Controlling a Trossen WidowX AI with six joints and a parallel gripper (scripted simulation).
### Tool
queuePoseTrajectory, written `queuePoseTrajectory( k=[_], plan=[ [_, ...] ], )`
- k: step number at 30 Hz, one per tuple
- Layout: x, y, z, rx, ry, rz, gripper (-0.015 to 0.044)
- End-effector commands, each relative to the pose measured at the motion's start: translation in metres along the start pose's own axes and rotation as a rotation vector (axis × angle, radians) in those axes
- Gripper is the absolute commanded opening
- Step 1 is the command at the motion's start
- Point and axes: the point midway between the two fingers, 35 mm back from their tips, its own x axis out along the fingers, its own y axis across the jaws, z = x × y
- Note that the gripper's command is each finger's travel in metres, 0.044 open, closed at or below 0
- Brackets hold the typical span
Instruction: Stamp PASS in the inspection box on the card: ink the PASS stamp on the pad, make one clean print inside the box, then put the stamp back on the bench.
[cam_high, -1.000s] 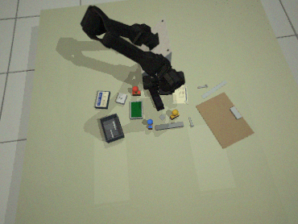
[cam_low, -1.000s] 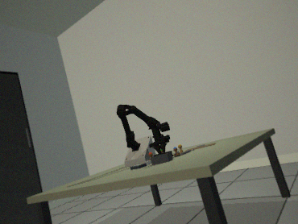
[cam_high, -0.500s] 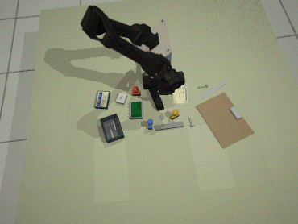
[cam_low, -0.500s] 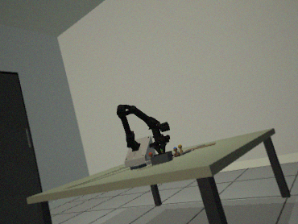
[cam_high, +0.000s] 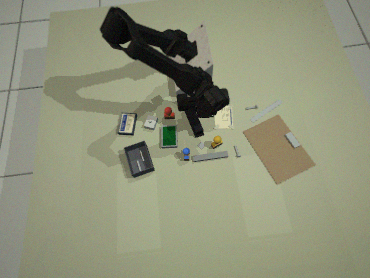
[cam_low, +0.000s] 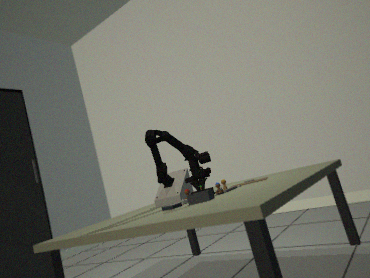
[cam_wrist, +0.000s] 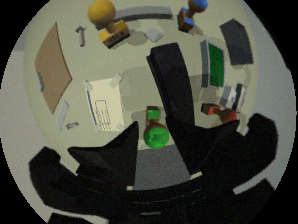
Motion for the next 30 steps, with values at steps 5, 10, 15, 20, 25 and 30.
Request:
queuePoseTrajectory(
  k=[5,10,15,20,25,30],
  plan=[
    [0.0003,0.0009,0.0,0.003,0.002,0.007,0.0154],
    [0.0003,0.0009,0.0,0.003,0.002,0.007,0.0121],
    [0.0002,0.0009,0.0,0.003,0.002,0.007,0.0068],
    [-0.0017,0.0011,0.0004,0.003,0.002,0.008,0.0],
    [-0.004,0.0013,0.0007,0.002,0.001,0.009,0.0],
    [-0.0062,0.0015,0.0011,0.002,0.001,0.01,0.0]
  ],
)
